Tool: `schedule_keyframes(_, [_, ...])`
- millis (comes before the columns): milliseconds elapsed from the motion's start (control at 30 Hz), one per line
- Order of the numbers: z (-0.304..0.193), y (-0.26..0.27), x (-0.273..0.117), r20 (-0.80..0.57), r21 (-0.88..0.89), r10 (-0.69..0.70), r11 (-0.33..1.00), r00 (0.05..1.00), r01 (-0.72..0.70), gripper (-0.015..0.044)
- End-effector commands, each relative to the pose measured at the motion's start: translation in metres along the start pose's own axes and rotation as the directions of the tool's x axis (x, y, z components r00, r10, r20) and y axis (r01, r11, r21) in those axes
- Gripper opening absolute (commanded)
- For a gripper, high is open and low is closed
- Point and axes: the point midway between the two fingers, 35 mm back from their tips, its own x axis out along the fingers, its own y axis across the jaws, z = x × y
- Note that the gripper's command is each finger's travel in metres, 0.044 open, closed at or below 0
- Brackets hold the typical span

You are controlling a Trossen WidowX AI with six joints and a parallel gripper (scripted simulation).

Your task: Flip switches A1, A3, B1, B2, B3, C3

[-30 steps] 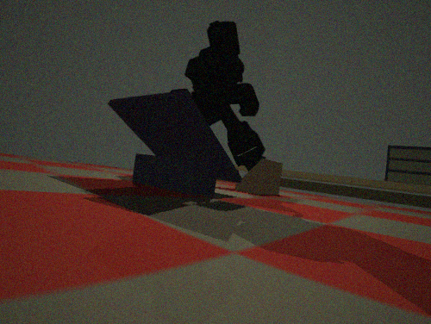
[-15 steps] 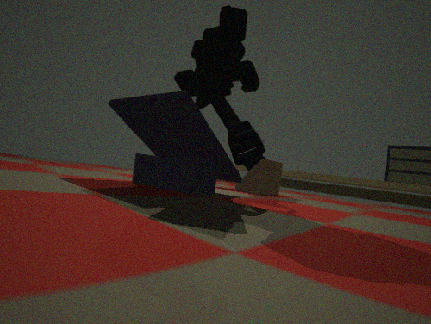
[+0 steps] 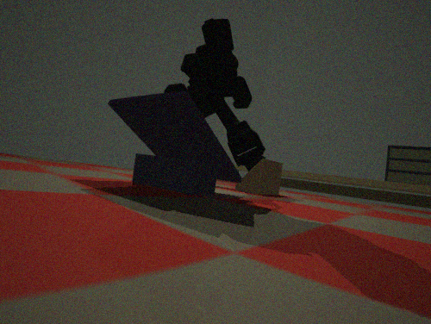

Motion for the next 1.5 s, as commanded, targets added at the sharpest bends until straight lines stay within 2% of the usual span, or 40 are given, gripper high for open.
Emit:
schedule_keyframes(0, [0.0, 0.0, 0.004, 0.001, -0.006, -0.004, 1.0, 1.0, 0.004, 0.0])
schedule_keyframes(233, [-0.001, 0.0, 0.014, 0.001, -0.006, -0.004, 1.0, 1.0, 0.004, 0.0])
schedule_keyframes(1467, [-0.001, 0.0, 0.017, 0.001, -0.006, -0.004, 1.0, 1.0, 0.004, 0.0])
